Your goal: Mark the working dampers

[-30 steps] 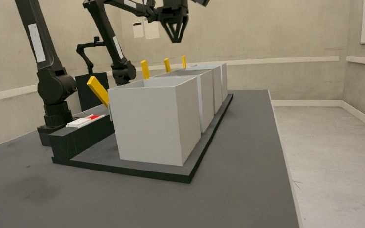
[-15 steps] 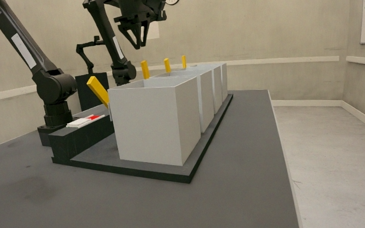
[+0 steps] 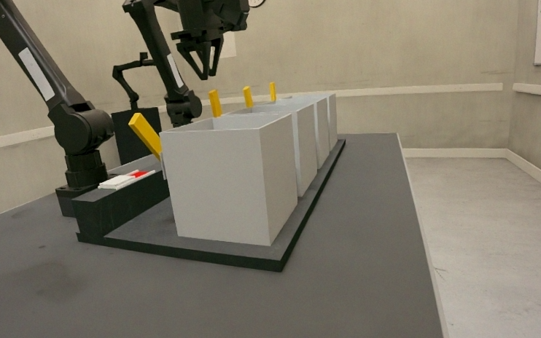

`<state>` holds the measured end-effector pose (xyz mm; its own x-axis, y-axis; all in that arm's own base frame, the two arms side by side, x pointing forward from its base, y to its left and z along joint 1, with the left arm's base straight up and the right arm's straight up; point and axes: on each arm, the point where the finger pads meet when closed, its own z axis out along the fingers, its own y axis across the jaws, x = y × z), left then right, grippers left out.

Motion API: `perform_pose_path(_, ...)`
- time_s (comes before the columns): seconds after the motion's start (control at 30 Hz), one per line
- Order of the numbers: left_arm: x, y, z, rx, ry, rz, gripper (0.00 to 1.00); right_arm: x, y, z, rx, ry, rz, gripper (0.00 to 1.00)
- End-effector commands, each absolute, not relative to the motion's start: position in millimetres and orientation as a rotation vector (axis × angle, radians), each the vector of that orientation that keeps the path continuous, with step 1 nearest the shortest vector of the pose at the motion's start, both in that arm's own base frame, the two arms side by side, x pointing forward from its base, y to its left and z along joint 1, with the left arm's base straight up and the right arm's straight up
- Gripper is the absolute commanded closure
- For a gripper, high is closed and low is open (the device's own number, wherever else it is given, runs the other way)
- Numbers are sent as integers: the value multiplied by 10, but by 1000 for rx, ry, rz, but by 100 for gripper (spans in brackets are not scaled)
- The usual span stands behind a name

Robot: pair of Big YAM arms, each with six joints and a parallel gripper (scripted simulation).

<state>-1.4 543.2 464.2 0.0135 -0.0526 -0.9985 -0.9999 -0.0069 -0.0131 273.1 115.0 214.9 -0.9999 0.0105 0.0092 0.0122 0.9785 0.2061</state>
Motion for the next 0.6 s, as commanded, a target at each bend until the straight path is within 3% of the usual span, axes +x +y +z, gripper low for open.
perform_pose_path(0.0, -50, 5449, 5005, -1217, 1204, 1217, 0, 2837, 1187, 2307, 6, -3169, -358, 64)
perform_pose_path(0.57, -50, 5449, 5005, -1217, 1204, 1217, 0, 2787, 1234, 2029, -12, -3136, -339, 64)
